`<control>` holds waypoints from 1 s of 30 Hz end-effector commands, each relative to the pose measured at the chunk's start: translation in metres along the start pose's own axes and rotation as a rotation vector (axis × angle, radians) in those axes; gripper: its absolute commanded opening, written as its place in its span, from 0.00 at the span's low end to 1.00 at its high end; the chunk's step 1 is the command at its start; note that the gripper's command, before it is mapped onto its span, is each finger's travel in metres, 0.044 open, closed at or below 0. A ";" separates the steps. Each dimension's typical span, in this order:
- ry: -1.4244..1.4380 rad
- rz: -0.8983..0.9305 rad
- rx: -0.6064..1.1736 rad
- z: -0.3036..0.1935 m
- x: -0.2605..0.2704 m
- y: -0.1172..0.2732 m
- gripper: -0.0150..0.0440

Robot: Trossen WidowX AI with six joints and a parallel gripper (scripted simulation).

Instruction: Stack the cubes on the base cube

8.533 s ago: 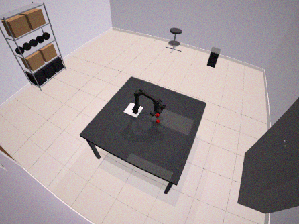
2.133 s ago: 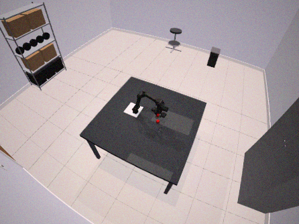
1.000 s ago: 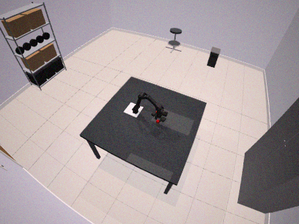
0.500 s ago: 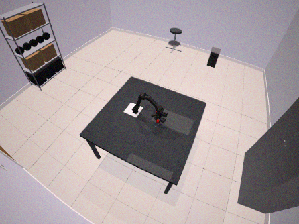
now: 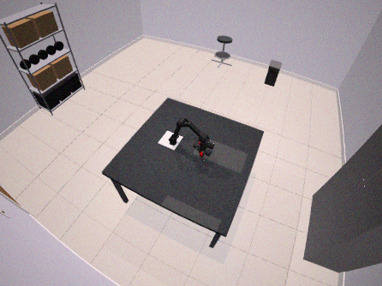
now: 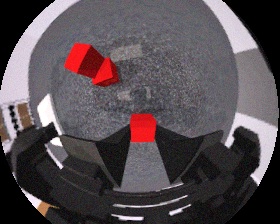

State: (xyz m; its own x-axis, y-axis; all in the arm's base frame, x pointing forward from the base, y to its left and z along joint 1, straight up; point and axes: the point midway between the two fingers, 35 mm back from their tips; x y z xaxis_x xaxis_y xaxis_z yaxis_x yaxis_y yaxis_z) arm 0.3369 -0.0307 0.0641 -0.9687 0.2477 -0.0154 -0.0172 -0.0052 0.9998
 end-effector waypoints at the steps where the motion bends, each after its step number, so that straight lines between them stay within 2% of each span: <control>1: 0.006 -0.016 0.001 0.000 -0.005 0.018 0.43; 24: 0.006 -0.015 0.001 0.000 -0.001 0.090 0.43; 30: -0.015 -0.015 0.001 0.000 0.000 0.092 0.43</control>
State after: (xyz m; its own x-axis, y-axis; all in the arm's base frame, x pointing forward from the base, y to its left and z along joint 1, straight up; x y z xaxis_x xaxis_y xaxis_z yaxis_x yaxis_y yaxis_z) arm 0.3347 -0.0311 0.1510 -0.9686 0.2478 -0.0227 -0.0246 -0.0044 0.9997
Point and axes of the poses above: the point midway between the two fingers, 35 mm back from their tips, its own y axis back along the fingers, its own x axis across the jaws, z = x × y
